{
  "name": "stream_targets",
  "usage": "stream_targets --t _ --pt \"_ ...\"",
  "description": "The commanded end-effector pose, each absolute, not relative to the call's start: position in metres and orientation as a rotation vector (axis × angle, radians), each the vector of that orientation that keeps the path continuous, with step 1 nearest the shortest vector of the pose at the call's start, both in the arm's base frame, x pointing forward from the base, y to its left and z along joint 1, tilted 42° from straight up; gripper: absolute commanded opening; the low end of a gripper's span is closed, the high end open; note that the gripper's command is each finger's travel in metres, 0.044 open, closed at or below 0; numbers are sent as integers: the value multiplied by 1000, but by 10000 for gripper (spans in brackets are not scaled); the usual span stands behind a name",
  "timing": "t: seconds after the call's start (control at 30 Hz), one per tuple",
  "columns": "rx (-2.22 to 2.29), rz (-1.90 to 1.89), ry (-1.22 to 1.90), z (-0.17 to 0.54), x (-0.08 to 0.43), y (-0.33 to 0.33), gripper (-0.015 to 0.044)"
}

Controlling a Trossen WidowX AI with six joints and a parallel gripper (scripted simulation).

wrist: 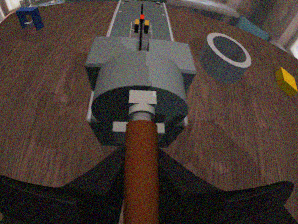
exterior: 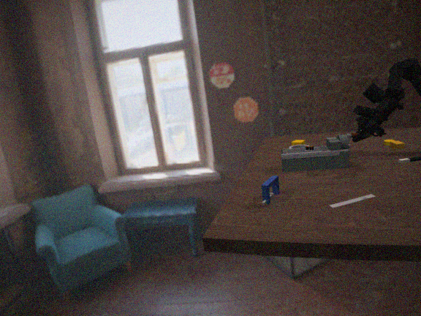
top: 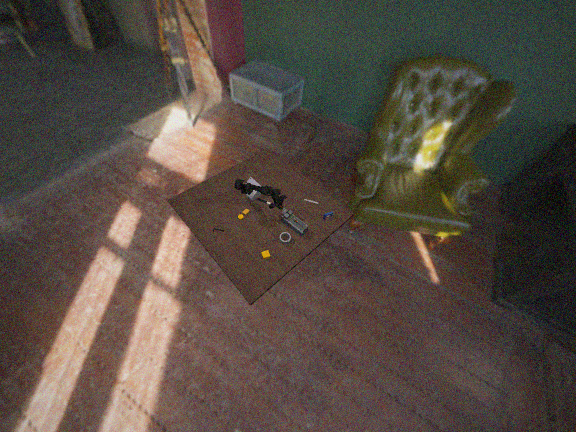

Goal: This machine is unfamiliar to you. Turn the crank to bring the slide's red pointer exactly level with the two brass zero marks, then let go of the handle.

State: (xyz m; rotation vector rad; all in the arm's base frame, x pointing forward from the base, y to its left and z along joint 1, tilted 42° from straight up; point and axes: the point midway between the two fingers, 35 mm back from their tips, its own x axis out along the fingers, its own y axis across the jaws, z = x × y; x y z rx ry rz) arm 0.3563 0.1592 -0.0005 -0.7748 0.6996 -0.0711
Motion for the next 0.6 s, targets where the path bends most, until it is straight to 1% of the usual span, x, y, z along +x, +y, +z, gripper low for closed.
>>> stream_targets --t 0.0,0.57 --pt "-771 -48 704 -7 354 166 0" --pt "-770 -47 704 -16 353 169 0"
